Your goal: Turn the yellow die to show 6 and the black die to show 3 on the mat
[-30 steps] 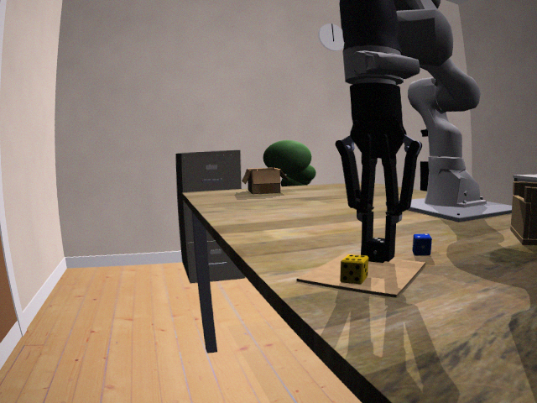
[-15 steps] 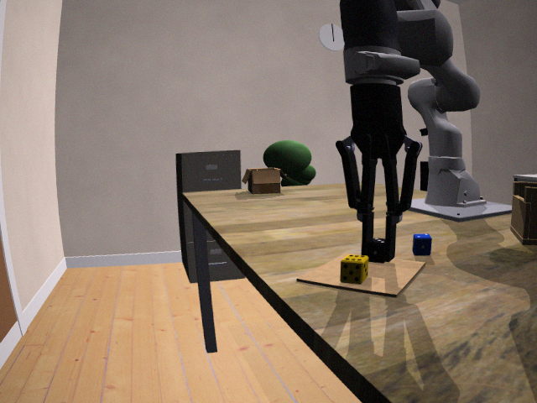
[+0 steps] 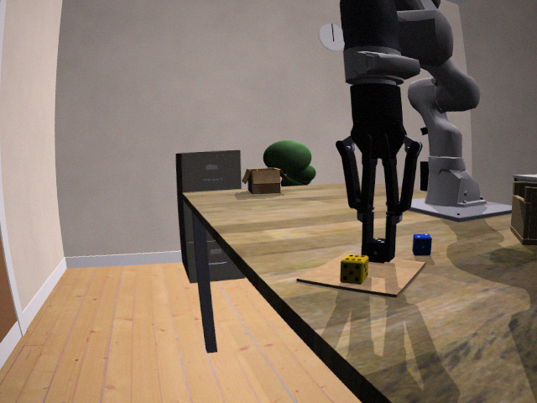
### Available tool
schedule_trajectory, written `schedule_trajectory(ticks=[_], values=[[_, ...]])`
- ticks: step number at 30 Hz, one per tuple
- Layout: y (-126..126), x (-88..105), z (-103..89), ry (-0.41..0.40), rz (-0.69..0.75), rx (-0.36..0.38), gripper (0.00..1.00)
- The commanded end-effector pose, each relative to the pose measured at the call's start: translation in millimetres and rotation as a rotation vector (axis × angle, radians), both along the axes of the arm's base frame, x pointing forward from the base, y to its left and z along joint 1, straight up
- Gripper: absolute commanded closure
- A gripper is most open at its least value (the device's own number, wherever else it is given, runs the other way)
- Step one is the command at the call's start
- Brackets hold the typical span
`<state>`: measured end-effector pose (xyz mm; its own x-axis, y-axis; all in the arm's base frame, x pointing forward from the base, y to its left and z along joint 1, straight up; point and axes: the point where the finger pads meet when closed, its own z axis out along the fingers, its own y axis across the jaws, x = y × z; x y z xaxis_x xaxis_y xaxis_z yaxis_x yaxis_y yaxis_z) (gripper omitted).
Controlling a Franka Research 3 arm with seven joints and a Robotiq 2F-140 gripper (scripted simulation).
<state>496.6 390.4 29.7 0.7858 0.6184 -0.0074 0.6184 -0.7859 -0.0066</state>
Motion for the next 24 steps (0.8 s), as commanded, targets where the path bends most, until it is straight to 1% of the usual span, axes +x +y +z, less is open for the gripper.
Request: schedule_trajectory(ticks=[1,24], values=[[0.1,0.1,-0.2,-0.004,0.000,-0.001,0.76],[0.1,0.1,-2.3,-0.004,0.000,-0.001,0.76]])
